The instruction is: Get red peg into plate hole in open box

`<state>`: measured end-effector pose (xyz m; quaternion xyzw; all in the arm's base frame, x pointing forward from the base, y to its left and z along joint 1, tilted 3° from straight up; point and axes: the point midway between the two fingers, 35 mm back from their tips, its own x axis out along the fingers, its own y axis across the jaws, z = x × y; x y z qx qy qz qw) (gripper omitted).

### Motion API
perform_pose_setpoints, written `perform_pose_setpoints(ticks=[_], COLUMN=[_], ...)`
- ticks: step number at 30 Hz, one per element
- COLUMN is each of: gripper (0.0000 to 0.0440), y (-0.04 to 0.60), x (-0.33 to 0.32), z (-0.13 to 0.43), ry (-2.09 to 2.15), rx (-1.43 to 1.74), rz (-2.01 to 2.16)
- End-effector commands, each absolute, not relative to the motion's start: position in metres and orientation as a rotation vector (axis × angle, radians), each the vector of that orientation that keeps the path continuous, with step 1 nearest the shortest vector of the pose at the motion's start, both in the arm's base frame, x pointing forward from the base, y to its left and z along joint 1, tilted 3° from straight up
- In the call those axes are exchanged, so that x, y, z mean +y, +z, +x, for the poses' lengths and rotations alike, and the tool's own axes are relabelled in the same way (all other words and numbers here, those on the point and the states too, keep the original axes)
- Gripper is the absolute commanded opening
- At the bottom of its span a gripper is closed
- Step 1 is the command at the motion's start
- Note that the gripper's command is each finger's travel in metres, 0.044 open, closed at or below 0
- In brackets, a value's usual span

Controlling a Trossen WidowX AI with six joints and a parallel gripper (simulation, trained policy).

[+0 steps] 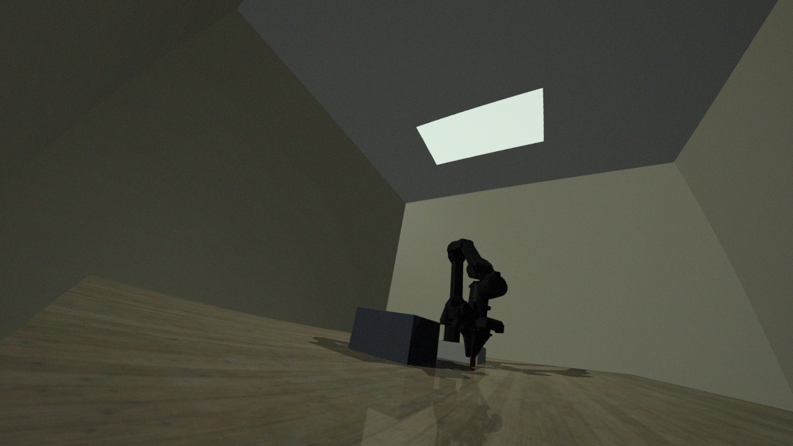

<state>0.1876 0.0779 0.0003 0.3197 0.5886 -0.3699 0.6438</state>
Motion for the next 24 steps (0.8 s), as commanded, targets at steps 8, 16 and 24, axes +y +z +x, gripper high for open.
perform_pose_setpoints(ticks=[8,16,24], gripper=[0.0000,0.0000,0.0000], y=[0.012,0.032,0.057], x=[0.069,0.055,0.039], z=[0.199,0.209,0.222], ry=[-0.813,-0.790,-0.783], rx=[1.302,1.239,1.185], rz=[0.697,0.633,0.571])
